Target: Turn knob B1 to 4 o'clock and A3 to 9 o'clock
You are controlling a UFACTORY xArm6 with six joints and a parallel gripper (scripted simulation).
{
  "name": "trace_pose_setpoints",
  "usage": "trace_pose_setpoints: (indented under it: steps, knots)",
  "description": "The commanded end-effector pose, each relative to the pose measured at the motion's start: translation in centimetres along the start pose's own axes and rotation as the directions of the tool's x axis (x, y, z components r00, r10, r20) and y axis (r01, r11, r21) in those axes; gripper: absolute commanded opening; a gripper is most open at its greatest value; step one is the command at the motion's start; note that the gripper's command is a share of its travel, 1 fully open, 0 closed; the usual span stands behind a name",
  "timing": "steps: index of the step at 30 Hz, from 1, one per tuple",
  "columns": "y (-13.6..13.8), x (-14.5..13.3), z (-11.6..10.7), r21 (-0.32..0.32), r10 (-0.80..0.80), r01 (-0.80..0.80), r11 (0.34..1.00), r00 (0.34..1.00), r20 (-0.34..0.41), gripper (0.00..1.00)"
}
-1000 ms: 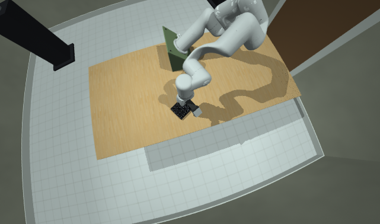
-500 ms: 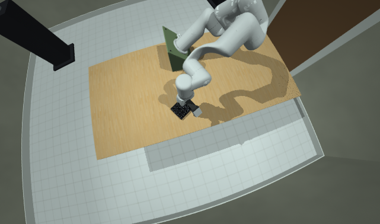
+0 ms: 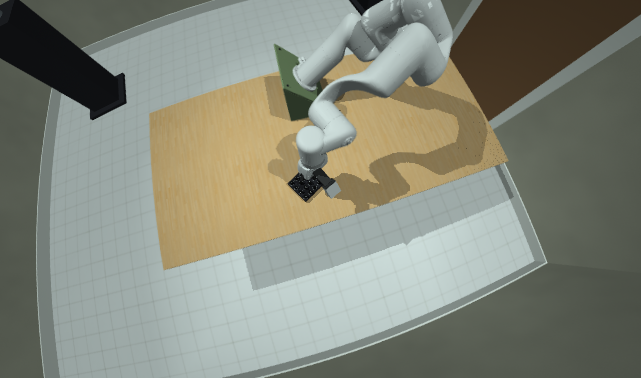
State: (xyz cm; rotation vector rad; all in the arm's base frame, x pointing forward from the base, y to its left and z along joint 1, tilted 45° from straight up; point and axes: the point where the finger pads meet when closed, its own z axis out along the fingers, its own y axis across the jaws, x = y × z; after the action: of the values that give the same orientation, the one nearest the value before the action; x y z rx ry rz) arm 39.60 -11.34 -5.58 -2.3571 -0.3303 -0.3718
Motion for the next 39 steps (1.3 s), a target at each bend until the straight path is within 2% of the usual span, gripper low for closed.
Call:
trace_pose_setpoints:
  steps: [1,27,39]
  knots:
    - [0.1,0.1,0.2,-0.003,-0.001,0.001,1.0,1.0,-0.002,0.19]
    - [0.1,0.1,3.1,-0.002,-0.001,0.001,1.0,1.0,-0.002,0.19]
    - [0.1,0.1,3.7,-0.002,-0.001,0.001,1.0,1.0,-0.002,0.19]
